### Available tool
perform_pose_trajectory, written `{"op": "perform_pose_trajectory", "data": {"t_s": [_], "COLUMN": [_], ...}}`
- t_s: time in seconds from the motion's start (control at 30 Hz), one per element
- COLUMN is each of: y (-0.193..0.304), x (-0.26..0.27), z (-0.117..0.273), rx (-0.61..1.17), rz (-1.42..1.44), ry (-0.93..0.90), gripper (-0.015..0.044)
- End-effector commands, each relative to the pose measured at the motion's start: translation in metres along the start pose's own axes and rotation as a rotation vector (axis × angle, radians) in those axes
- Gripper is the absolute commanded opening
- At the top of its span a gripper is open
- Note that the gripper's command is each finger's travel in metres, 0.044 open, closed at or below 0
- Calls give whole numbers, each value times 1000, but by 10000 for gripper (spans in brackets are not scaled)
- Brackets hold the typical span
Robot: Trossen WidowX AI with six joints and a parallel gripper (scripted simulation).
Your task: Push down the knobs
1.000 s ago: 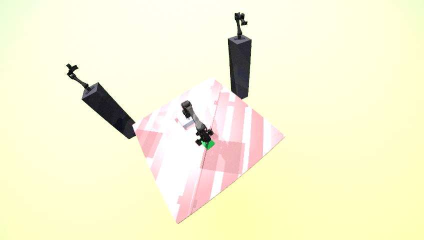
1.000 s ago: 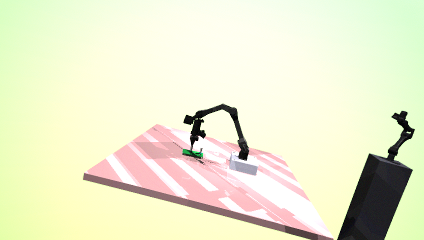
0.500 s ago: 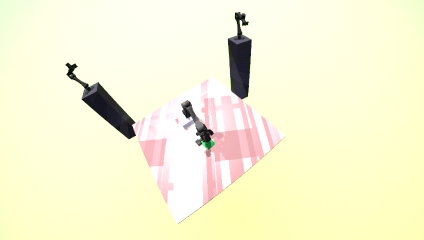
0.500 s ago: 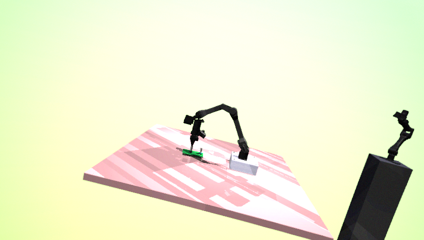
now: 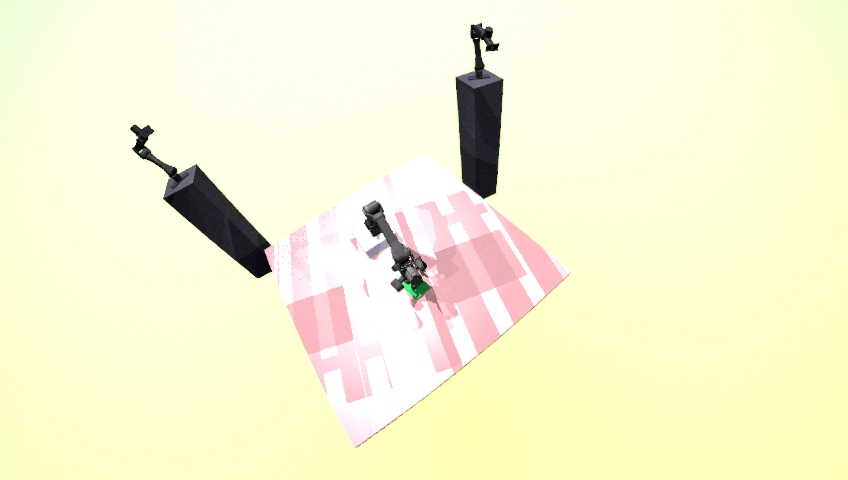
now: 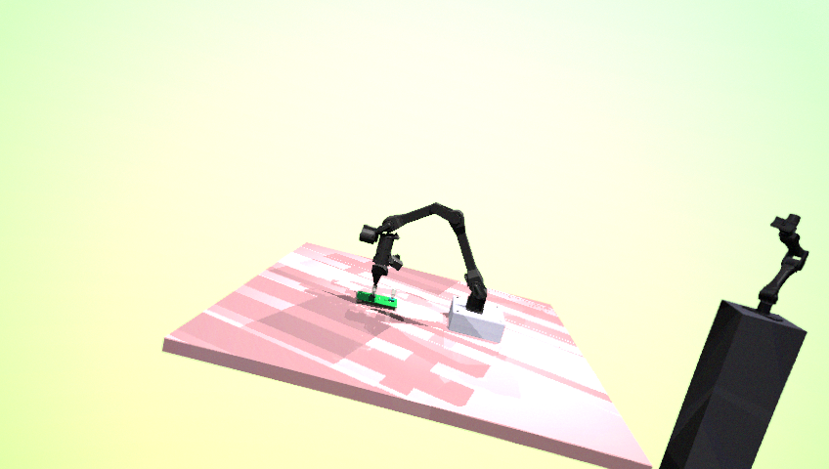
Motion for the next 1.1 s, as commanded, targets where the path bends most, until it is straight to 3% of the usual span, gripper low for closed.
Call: {"op": "perform_pose_trajectory", "data": {"t_s": [0.0,1.07], "y": [1,1], "x": [1,1], "z": [-7,-11], "rx": [-4,-4], "rz": [-4,-4], "ry": [-3,-3], "gripper": [0,0]}}
Point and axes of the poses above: the point midway between the two fingers, 35 mm back from their tips, its own z axis back along the fingers, its own x axis across the jaws, y = z × x, the point moved 1 cm from there along z, back along the fingers, and after that the axes turned 5 degrees about z, right-handed, at the moved point
